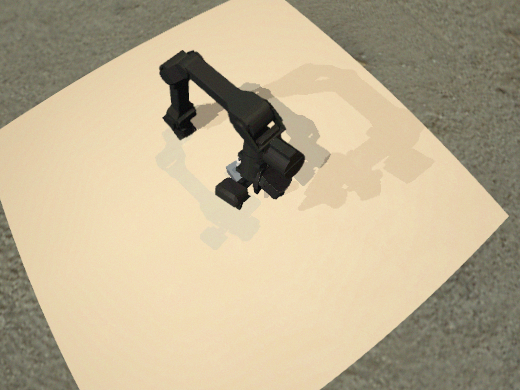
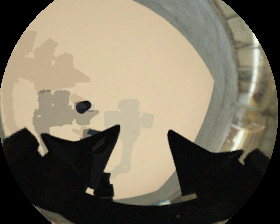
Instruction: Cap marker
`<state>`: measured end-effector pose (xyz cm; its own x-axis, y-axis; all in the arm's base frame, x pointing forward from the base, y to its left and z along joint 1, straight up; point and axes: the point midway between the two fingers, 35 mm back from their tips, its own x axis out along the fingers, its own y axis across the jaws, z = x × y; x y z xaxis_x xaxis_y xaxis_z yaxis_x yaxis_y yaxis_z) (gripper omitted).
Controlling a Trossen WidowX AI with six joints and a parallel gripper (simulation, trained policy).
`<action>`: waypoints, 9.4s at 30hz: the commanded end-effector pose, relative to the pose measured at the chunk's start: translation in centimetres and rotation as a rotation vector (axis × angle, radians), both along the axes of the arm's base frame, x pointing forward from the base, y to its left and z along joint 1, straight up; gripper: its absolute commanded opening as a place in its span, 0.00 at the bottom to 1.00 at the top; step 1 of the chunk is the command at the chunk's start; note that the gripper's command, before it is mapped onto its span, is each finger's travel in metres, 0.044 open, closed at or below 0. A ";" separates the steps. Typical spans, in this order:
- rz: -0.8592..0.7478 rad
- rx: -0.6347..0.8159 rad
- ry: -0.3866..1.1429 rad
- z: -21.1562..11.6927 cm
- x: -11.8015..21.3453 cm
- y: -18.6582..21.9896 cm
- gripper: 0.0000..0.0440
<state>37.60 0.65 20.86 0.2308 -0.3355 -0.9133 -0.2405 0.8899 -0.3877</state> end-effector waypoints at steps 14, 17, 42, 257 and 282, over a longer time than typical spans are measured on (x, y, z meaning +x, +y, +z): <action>-0.013 0.116 0.128 -4.0 -0.3 4.0 0.75; -0.012 0.136 0.149 -4.6 -0.4 4.7 0.75; 0.080 0.297 0.316 -9.7 -1.4 10.9 0.71; 0.728 0.215 0.405 -12.7 -13.8 3.7 0.70; 0.801 0.189 0.232 -6.9 -13.0 4.3 1.00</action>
<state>24.56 4.80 12.76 0.1090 -0.0008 -0.9940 -0.8755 0.4735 -0.0964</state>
